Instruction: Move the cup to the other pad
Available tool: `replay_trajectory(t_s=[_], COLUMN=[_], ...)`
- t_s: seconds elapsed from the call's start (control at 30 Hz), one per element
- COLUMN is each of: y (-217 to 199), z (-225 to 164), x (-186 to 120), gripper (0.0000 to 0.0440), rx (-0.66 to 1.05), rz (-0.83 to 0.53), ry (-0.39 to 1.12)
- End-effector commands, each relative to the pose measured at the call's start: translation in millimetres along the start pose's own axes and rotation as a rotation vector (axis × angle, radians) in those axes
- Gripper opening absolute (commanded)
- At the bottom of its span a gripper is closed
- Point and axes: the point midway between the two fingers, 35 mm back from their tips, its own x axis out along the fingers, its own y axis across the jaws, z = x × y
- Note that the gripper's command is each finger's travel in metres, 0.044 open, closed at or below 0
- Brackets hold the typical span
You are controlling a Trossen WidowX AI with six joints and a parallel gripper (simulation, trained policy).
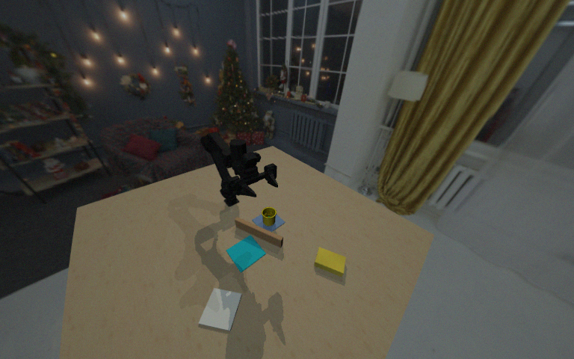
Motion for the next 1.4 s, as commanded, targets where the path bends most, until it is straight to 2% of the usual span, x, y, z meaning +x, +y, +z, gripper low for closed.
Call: replay_trajectory(t_s=[0.0, 0.33, 0.4, 0.53, 0.77, 1.37], y=[1, 6, 8, 12, 20, 41], z=[0, -1, -2, -3, -2, -4], x=[0, -5, -6, -6, -7, -10], gripper=[0.0374, 0.0112, 0.0070, 0.0074, 0.0120, 0.0124], rx=[0.001, 0.028, 0.038, 0.068, 0.133, 0.334], rz=[0.003, 0.027, 0.030, 0.043, 0.066, 0.085], ry=[0.002, 0.060, 0.079, 0.119, 0.186, 0.401])
